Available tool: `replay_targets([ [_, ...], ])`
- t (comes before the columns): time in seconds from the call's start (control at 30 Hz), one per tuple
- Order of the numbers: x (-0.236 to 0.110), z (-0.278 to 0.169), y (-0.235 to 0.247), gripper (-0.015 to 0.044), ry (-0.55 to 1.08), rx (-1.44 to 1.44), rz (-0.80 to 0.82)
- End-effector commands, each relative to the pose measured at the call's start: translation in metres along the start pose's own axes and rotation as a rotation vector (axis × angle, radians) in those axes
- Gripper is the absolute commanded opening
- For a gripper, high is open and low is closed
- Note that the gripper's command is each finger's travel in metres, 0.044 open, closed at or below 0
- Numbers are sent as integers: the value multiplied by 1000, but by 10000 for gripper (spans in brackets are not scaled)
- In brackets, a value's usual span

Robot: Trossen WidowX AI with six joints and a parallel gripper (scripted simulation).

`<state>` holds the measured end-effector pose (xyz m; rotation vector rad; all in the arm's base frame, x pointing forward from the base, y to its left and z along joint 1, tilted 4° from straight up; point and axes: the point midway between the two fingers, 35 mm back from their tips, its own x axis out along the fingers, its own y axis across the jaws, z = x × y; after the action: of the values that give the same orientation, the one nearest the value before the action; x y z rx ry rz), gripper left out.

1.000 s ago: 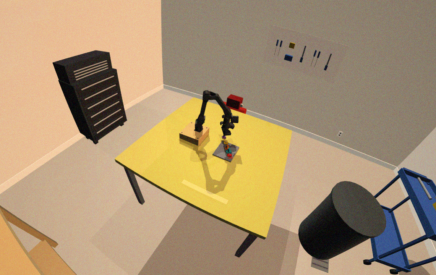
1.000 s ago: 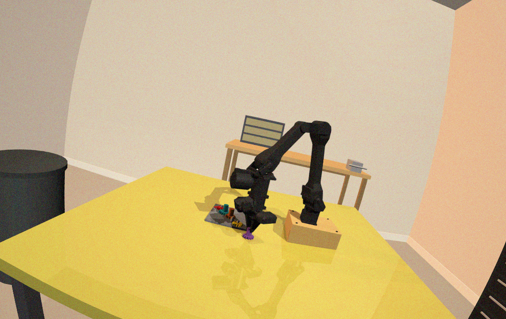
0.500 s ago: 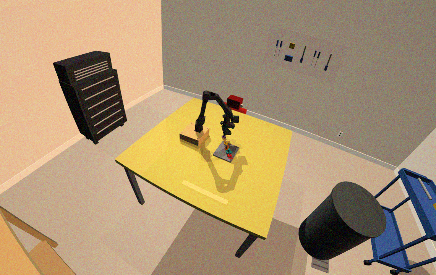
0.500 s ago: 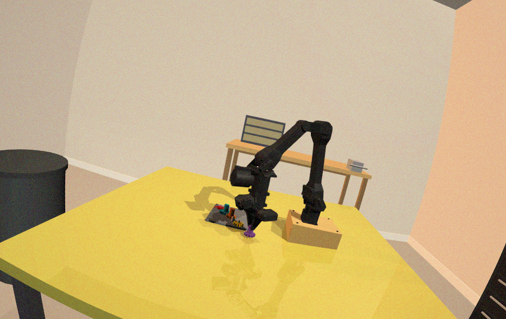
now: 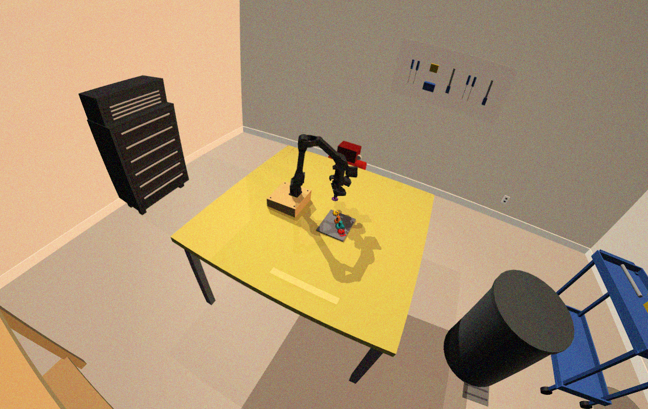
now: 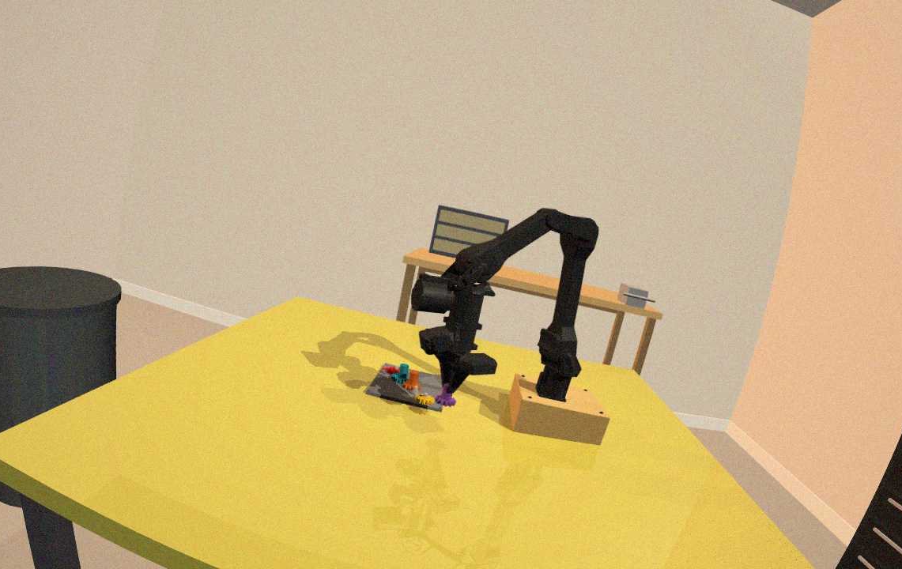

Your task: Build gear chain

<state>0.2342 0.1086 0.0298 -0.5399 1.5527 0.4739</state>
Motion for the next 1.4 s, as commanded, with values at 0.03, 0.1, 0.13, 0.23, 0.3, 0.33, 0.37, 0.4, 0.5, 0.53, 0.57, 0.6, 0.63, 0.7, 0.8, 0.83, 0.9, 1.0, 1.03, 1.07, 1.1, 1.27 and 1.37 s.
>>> replay_targets([
  [0.03, -19, 2, 0, 0, -13, -1, 2],
  [0.1, -24, 2, 0, 0, -13, -1, 2],
  [0.13, -27, 2, 0, 0, -13, -1, 2],
  [0.23, -35, 1, 0, 0, -13, -1, 2],
  [0.3, -41, 1, 0, 0, -13, -1, 2],
  [0.33, -44, 1, 0, 0, -13, -1, 2],
  [0.37, -47, 0, 0, 0, -13, -1, 2],
  [0.4, -49, 0, 0, 0, -13, -1, 2],
  [0.5, -58, -2, 0, 0, -13, -1, 2],
  [0.53, -61, -2, 0, 0, -13, -1, 2],
  [0.57, -63, -3, 0, 0, -13, -1, 2],
  [0.6, -66, -3, 0, 0, -13, -1, 2],
  [0.63, -69, -4, 0, 0, -13, -1, 3],
  [0.7, -75, -5, 0, 0, -13, -1, 3],
  [0.8, -83, -8, 0, 0, -13, -1, 3],
  [0.83, -86, -8, 0, 0, -12, -1, 3],
  [0.9, -92, -10, 0, 0, -12, -1, 3],
  [1.0, -96, -12, 1, 0, -12, -1, 3],
  [1.03, -96, -12, 1, 0, -12, -1, 3],
  [1.07, -96, -12, 1, 0, -12, -1, 3],
  [1.1, -96, -12, 0, 0, -12, -1, 3],
  [1.27, -92, -11, -6, 0, -9, 14, -2],
  [1.37, -89, -10, -10, 0, -8, 21, -4],
])
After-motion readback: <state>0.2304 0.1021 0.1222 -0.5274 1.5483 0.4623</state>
